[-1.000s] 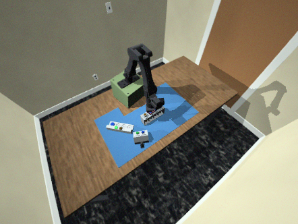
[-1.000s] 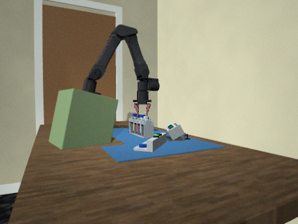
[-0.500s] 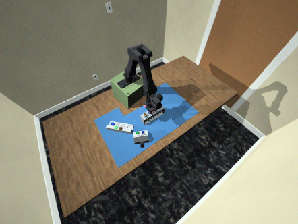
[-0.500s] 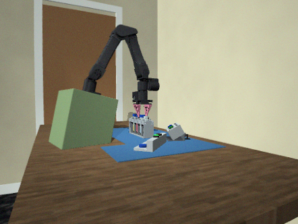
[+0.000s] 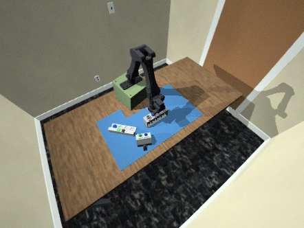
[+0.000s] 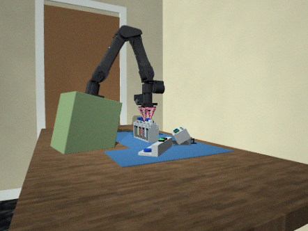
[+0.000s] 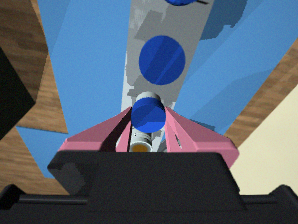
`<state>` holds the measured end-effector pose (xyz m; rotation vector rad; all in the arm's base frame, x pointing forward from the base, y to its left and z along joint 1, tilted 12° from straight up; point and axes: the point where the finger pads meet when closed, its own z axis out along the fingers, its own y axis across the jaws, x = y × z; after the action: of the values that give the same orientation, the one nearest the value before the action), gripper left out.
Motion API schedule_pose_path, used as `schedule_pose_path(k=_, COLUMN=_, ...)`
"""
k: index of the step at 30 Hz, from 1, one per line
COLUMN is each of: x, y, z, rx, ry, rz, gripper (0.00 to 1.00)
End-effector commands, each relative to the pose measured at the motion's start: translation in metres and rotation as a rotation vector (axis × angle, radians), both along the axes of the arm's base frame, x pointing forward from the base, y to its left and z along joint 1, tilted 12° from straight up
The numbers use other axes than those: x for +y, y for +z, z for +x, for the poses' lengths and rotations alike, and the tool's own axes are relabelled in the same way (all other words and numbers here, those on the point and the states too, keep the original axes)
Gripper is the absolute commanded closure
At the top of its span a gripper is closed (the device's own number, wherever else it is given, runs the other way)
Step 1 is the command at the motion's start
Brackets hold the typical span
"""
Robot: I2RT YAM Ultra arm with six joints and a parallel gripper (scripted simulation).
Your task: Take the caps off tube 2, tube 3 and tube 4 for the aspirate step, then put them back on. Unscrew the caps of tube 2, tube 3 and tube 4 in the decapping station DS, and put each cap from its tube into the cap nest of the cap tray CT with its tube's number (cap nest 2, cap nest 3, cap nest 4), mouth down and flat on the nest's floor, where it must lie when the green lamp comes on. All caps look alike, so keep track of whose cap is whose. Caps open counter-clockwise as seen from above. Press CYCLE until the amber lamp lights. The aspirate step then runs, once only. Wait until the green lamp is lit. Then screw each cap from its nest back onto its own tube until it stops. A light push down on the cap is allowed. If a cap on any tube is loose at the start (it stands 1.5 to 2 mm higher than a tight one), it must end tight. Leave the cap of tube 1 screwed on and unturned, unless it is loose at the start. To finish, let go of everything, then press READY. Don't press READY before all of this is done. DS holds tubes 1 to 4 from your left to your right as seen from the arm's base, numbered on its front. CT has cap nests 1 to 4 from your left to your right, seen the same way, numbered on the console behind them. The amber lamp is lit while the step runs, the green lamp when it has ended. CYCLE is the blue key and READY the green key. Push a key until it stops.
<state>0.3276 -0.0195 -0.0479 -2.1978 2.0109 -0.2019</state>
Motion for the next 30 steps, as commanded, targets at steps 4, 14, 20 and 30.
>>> schedule_pose_path(k=4, x=-0.0004, y=0.0043, z=0.0031, rx=-0.016, ry=0.005, rz=-0.001, gripper=1.0)
schedule_pose_path(k=14, x=-0.0005, y=0.0042, z=0.0031, rx=-0.01, ry=-0.239, rz=0.052, gripper=1.0)
schedule_pose_path(k=20, x=-0.0005, y=0.004, z=0.0032, rx=-0.004, ry=-0.483, rz=0.104, gripper=1.0)
schedule_pose_path(k=30, x=-0.0005, y=0.0037, z=0.0033, rx=0.009, ry=-0.972, rz=0.21, gripper=1.0)
